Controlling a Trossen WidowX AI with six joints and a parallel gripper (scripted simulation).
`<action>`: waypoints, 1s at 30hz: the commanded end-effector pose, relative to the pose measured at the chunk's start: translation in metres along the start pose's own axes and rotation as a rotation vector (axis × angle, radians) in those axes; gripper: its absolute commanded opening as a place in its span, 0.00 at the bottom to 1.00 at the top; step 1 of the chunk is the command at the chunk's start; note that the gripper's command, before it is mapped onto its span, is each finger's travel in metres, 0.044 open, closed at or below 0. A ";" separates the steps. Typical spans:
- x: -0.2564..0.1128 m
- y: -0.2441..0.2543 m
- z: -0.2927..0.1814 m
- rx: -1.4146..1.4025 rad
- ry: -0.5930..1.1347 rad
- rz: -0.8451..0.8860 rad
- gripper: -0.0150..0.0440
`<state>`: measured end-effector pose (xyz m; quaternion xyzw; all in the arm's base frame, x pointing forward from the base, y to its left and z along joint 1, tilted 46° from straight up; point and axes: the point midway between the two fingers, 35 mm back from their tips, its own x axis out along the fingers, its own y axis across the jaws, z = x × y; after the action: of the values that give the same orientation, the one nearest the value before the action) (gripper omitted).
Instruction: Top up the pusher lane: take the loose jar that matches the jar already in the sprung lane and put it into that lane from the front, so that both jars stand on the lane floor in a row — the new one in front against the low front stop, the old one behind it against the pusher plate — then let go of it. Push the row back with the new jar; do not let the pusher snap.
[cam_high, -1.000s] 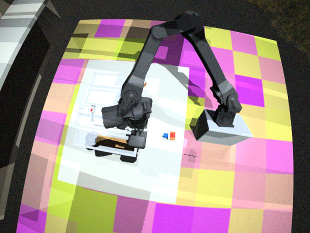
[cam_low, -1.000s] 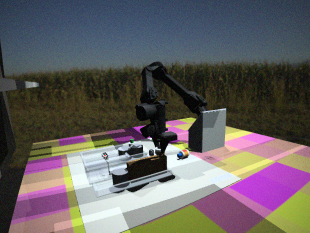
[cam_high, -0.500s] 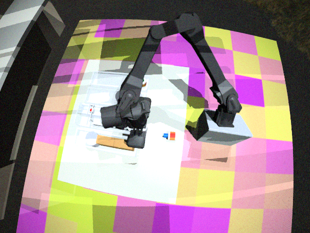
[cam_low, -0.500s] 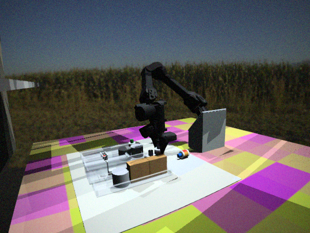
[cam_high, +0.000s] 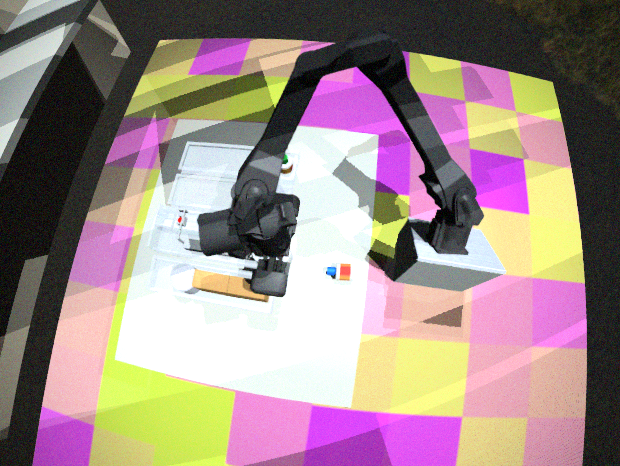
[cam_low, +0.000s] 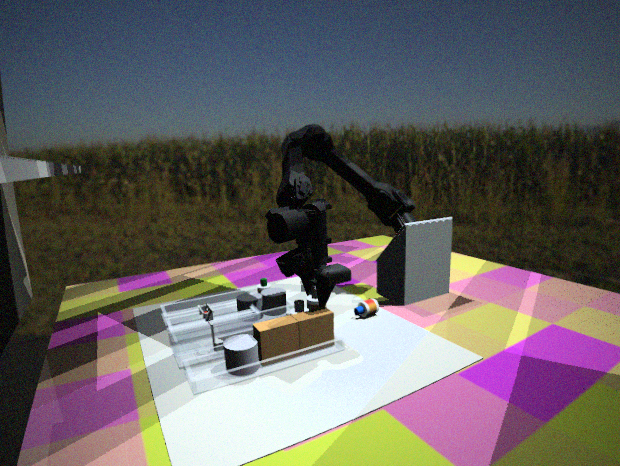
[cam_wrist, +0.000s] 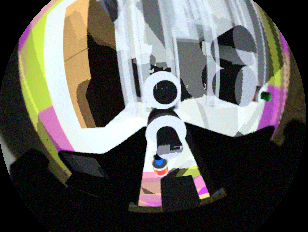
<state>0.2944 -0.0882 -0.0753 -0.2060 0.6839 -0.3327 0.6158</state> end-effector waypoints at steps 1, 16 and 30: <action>-0.002 -0.001 0.009 0.010 -0.018 -0.001 0.25; -0.003 -0.001 0.014 0.010 -0.018 -0.001 0.25; -0.004 -0.002 0.019 0.010 -0.019 -0.001 0.25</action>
<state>0.3045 -0.0902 -0.0748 -0.2052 0.6845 -0.3325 0.6155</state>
